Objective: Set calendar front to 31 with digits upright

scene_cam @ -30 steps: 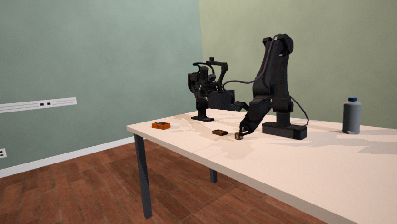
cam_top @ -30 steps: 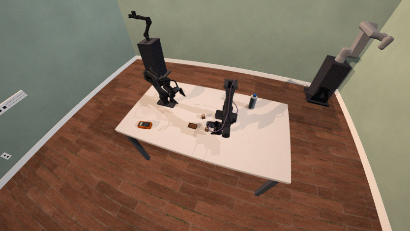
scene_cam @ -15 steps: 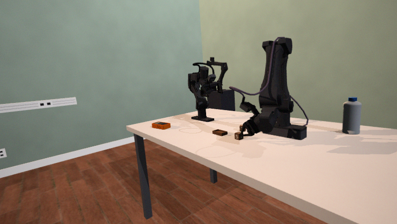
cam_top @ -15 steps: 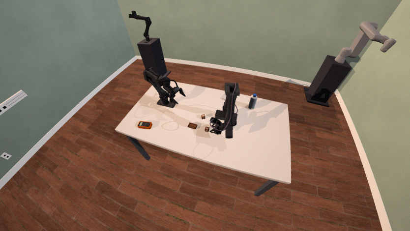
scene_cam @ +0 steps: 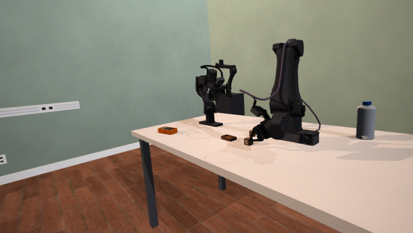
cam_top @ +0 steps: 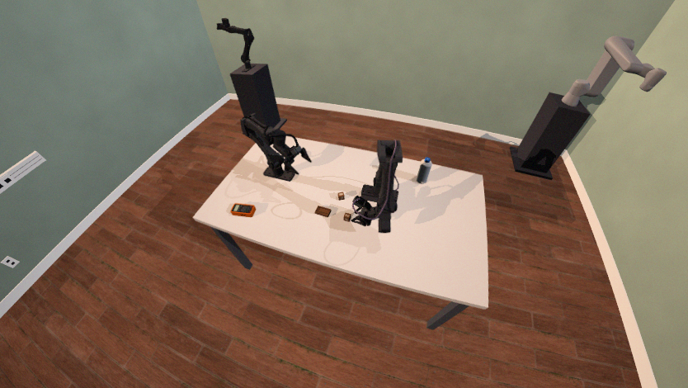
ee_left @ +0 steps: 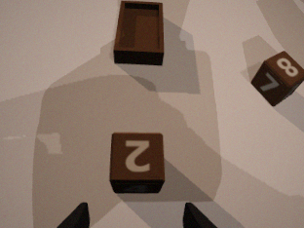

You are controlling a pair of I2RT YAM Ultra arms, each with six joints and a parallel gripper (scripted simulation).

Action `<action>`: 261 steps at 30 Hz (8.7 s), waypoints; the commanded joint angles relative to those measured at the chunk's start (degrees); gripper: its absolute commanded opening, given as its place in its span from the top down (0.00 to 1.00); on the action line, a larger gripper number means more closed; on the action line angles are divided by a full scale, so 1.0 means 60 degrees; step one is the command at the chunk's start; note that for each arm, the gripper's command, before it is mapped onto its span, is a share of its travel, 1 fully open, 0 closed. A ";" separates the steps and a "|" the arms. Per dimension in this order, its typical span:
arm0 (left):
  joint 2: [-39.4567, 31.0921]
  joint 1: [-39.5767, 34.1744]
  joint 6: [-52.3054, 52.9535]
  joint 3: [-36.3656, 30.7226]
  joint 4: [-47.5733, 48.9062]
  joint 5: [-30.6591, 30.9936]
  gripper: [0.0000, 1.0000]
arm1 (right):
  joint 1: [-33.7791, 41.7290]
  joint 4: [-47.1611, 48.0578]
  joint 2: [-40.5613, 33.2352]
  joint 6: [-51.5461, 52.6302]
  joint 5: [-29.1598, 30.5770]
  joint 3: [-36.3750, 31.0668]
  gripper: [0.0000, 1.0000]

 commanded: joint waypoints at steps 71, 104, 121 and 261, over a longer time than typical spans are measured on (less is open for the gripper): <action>-0.0336 -0.1757 -0.2829 -0.0785 0.2863 0.0797 0.74 | -0.0124 0.0167 -0.0244 0.0062 0.0025 0.0090 0.00; -0.0694 -0.1815 -0.3761 -0.1035 0.2904 0.0272 0.74 | -0.0124 0.0167 -0.0244 0.0062 0.0025 0.0090 0.00; -0.0376 -0.2918 -1.0290 0.1054 0.0904 -0.1043 0.74 | -0.0124 0.0167 -0.0244 0.0062 0.0025 0.0090 0.00; 0.2363 -0.4237 -2.4841 0.6923 -0.6068 -0.4823 0.00 | -0.0124 0.0167 -0.0244 0.0062 0.0025 0.0090 0.00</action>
